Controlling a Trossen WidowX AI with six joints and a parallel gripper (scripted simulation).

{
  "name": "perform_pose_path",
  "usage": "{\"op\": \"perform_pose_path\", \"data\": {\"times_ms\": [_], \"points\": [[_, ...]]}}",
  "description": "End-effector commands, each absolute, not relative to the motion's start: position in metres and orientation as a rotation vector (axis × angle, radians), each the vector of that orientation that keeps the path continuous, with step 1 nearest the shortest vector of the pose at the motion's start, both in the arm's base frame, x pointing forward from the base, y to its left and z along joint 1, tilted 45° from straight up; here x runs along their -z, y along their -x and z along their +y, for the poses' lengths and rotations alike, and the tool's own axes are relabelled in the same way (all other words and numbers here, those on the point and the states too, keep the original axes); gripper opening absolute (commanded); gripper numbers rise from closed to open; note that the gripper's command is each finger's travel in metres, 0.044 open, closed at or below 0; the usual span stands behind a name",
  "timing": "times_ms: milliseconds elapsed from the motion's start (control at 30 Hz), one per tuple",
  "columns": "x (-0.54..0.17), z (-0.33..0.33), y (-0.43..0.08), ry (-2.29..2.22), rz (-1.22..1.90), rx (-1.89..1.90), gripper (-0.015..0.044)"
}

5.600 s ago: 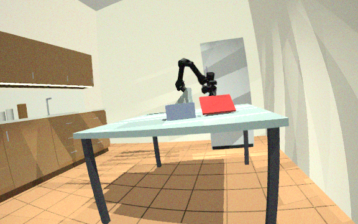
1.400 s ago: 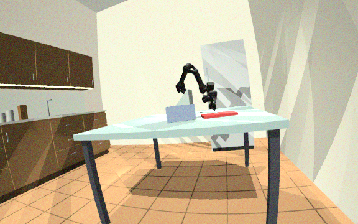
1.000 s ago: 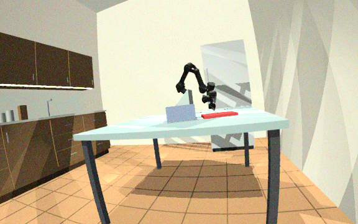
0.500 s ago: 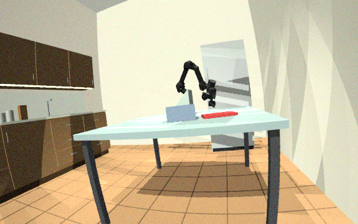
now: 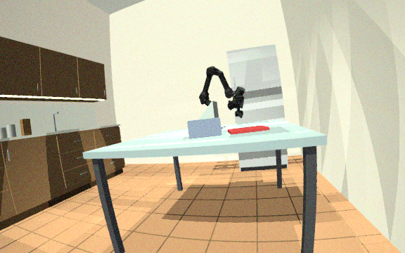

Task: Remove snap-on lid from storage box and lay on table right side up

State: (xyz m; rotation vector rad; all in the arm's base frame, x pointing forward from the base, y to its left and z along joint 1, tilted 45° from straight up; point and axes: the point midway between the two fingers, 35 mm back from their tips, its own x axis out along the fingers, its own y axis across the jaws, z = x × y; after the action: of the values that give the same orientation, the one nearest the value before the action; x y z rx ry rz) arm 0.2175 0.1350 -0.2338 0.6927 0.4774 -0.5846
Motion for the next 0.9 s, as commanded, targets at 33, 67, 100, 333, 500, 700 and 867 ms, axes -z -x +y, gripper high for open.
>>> {"op": "perform_pose_path", "data": {"times_ms": [33, 67, 100, 333, 500, 700, 867], "points": [[0.225, 0.141, -0.213, -0.695, 0.474, 0.584, 0.044], [0.224, 0.142, -0.213, -0.695, 0.474, 0.584, 0.044], [0.222, 0.143, -0.212, -0.695, 0.474, 0.584, 0.044], [0.213, 0.151, -0.208, -0.696, 0.475, 0.584, 0.044], [0.218, 0.148, -0.209, -0.695, 0.475, 0.584, 0.044], [0.218, 0.148, -0.209, -0.695, 0.475, 0.584, 0.044], [0.218, 0.148, -0.209, -0.695, 0.475, 0.584, 0.044]]}}
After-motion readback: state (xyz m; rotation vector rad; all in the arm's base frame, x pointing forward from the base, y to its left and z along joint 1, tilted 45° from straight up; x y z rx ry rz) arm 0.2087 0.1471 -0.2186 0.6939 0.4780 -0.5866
